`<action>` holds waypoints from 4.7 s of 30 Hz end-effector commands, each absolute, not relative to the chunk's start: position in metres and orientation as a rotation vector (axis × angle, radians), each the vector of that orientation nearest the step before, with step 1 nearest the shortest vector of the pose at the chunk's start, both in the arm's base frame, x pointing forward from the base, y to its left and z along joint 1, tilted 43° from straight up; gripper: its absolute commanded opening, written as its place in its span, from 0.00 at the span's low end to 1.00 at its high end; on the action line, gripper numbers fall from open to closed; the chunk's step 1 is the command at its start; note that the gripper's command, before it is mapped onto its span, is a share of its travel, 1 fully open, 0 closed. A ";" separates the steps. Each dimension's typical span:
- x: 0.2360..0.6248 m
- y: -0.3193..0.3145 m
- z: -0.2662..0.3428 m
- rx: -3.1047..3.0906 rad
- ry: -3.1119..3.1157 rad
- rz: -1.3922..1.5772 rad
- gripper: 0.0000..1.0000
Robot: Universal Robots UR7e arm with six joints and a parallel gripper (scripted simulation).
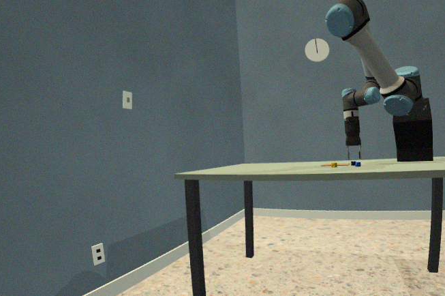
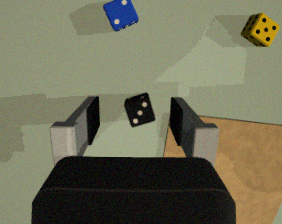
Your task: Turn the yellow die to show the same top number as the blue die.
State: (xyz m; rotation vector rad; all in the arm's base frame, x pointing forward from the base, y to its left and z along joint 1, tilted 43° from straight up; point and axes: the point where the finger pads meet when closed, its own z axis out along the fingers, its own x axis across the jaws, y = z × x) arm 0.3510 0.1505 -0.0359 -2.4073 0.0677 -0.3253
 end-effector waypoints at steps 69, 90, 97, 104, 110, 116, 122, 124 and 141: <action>0.441 0.188 0.028 -2.408 0.068 -0.326 1.00; 0.441 0.188 0.028 -2.408 0.068 -0.326 1.00; 0.441 0.188 0.028 -2.408 0.068 -0.326 1.00; 0.441 0.188 0.028 -2.408 0.068 -0.326 1.00; 0.438 0.188 0.028 -2.408 0.068 -0.326 1.00; 0.421 0.192 0.025 -2.408 0.068 -0.326 1.00; 0.393 0.197 0.020 -2.408 0.068 -0.326 1.00; 0.382 0.199 0.018 -2.408 0.068 -0.326 1.00; 0.335 0.208 0.009 -2.408 0.068 -0.326 1.00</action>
